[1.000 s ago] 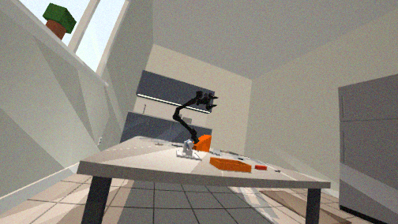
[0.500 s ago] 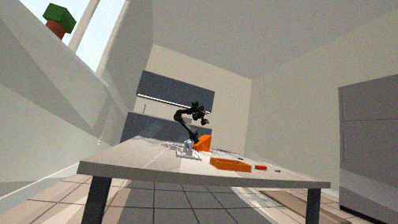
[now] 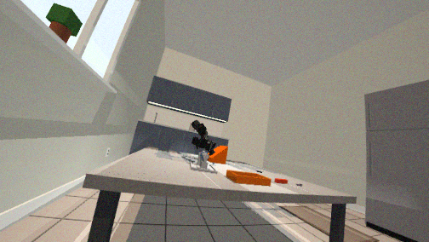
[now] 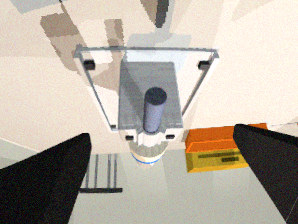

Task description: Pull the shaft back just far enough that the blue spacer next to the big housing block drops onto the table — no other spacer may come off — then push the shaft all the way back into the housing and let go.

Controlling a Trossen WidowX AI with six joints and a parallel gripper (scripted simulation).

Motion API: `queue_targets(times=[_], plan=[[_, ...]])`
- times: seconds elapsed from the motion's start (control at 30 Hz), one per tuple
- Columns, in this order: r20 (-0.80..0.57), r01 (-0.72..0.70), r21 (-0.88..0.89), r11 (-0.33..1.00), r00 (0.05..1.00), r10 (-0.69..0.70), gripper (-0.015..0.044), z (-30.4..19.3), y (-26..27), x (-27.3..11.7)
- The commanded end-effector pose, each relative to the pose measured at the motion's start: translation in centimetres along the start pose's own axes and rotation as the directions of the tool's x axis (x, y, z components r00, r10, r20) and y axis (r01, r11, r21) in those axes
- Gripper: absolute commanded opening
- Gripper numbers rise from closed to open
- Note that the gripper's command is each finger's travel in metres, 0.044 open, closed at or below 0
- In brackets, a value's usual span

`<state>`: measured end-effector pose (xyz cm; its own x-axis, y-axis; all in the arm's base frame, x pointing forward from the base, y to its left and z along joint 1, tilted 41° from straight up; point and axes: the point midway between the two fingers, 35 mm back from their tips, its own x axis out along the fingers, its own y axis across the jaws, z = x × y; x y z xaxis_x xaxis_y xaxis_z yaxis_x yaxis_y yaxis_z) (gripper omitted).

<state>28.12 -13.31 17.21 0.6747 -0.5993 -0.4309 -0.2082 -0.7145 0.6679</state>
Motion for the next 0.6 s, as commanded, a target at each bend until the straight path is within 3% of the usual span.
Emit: queue_targets(times=[0.0, 0.57], plan=[[0.015, -0.015, 0.044, 0.999, 1.000, 0.015, 0.0440, 0.45, 0.11, 0.41], [0.015, -0.015, 0.044, 0.999, 1.000, 0.015, 0.0440, 0.40, 0.31, 0.46]])
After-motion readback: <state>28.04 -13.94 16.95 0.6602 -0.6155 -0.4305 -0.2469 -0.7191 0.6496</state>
